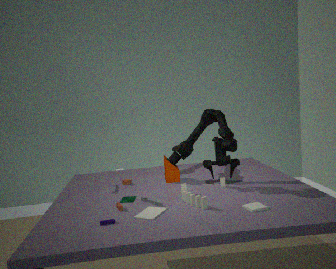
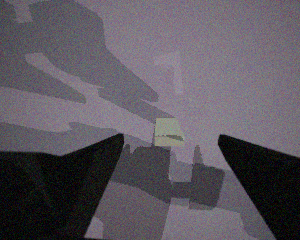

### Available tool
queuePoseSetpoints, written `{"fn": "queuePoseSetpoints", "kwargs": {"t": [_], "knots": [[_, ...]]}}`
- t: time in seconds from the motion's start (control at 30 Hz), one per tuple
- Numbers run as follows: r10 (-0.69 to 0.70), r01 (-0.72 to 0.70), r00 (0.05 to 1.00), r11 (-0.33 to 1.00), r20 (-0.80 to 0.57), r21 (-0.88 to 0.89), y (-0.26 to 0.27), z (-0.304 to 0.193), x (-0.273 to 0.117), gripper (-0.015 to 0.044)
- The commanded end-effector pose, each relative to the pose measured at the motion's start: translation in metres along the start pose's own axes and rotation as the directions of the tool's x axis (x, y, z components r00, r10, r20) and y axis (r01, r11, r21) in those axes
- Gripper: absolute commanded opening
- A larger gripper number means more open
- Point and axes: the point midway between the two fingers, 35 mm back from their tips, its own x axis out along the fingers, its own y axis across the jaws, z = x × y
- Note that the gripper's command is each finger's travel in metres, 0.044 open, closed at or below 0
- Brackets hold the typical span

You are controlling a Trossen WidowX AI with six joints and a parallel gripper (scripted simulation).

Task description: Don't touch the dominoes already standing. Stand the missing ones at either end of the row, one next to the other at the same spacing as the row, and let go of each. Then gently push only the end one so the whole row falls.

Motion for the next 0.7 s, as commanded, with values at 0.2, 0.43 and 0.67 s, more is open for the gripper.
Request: {"fn": "queuePoseSetpoints", "kwargs": {"t": [0.2,0.43,0.67], "knots": [[0.004,-0.005,1.000,1.000,0.012,0.003,0.000,0.001,0.015,0.0440],[0.005,-0.005,1.000,1.000,0.011,0.003,0.000,0.001,0.017,0.0335],[0.005,-0.005,1.000,1.000,0.011,0.003,0.000,0.001,0.017,0.0151]]}}
